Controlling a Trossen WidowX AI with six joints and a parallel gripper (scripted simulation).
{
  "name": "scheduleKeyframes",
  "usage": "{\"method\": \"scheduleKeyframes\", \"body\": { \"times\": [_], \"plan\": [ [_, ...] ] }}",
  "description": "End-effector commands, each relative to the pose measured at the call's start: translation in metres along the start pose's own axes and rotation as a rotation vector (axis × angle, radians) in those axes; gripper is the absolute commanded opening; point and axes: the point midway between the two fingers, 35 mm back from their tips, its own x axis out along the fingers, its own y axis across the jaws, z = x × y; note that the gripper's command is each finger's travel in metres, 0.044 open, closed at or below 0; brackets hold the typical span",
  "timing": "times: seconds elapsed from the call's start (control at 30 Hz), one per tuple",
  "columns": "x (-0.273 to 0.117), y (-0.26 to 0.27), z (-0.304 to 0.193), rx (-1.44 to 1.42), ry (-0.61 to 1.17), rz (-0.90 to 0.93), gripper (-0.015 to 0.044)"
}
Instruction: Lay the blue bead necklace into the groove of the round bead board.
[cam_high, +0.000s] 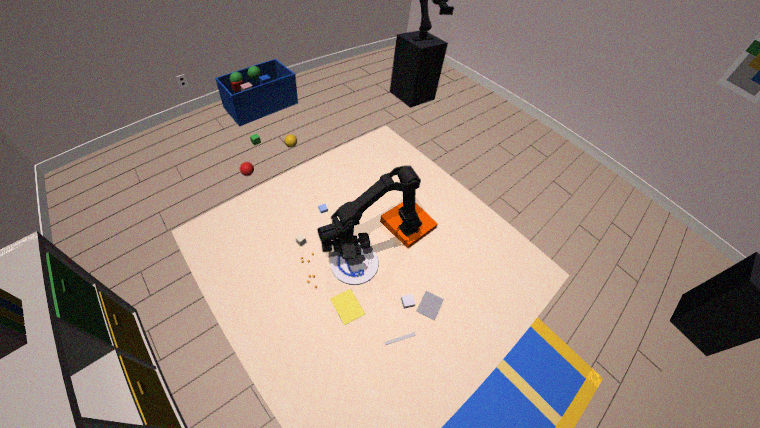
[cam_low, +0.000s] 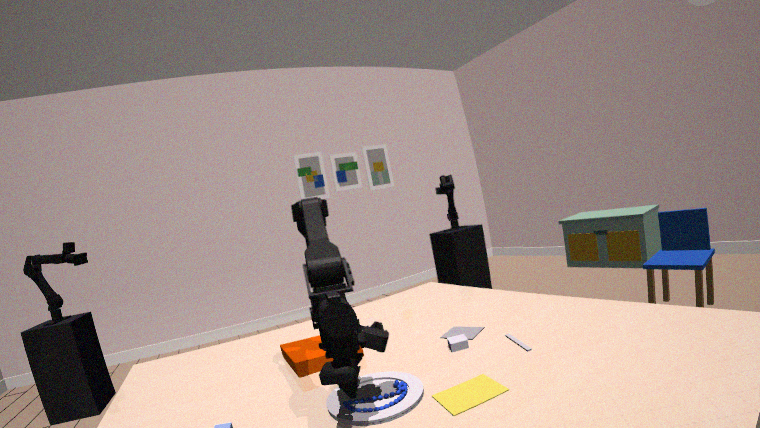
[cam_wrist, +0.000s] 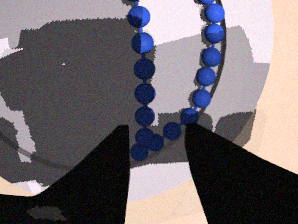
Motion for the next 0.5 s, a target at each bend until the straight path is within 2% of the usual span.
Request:
{"method": "scheduleKeyframes", "body": {
  "times": [0.0,0.47],
  "plan": [
    [0.010,0.002,0.000,-0.003,0.002,0.015,0.0120],
    [0.022,0.004,-0.001,-0.006,0.002,0.020,0.0120]
  ]
}}
